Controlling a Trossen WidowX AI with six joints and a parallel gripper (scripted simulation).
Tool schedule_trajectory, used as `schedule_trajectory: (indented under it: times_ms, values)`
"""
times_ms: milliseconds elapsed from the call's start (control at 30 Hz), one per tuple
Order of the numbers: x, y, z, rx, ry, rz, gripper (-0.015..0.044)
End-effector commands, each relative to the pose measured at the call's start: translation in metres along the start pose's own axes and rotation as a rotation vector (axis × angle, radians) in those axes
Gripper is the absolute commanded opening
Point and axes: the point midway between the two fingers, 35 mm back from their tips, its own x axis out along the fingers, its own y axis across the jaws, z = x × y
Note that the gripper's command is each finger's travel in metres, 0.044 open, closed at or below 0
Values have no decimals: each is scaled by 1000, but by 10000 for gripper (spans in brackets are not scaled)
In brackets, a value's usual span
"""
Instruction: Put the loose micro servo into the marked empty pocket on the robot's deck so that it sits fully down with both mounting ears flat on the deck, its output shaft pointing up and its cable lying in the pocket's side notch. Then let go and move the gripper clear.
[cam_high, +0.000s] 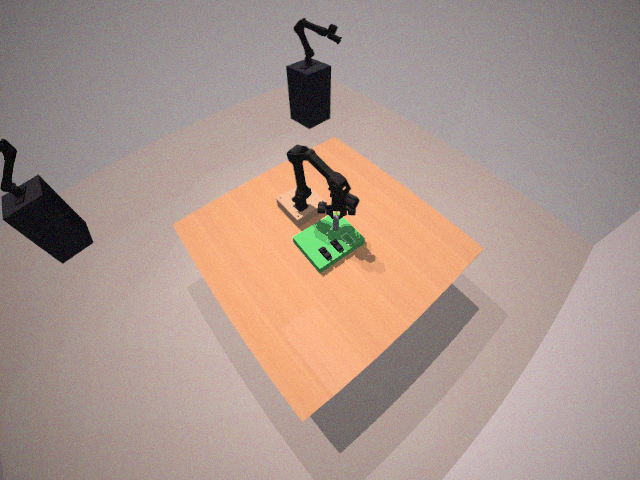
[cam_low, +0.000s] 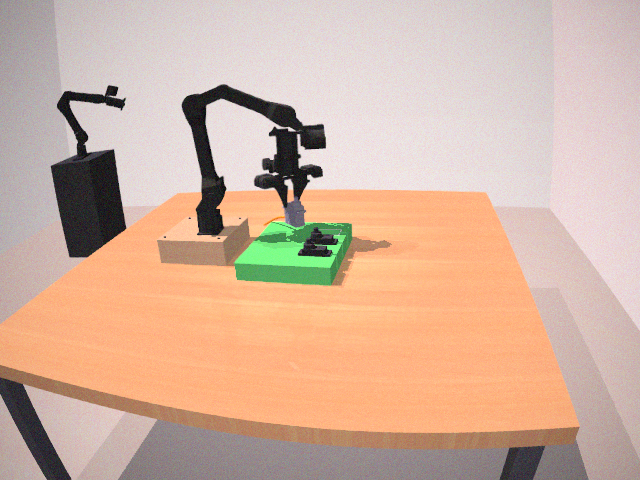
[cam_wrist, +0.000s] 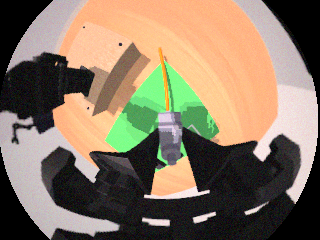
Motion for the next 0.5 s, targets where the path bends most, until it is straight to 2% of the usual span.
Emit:
schedule_trajectory:
  times_ms: [0,467]
  values:
    - [-2,-5,0,23,9,-8,0]
    - [-2,-5,0,473,7,-10,0]
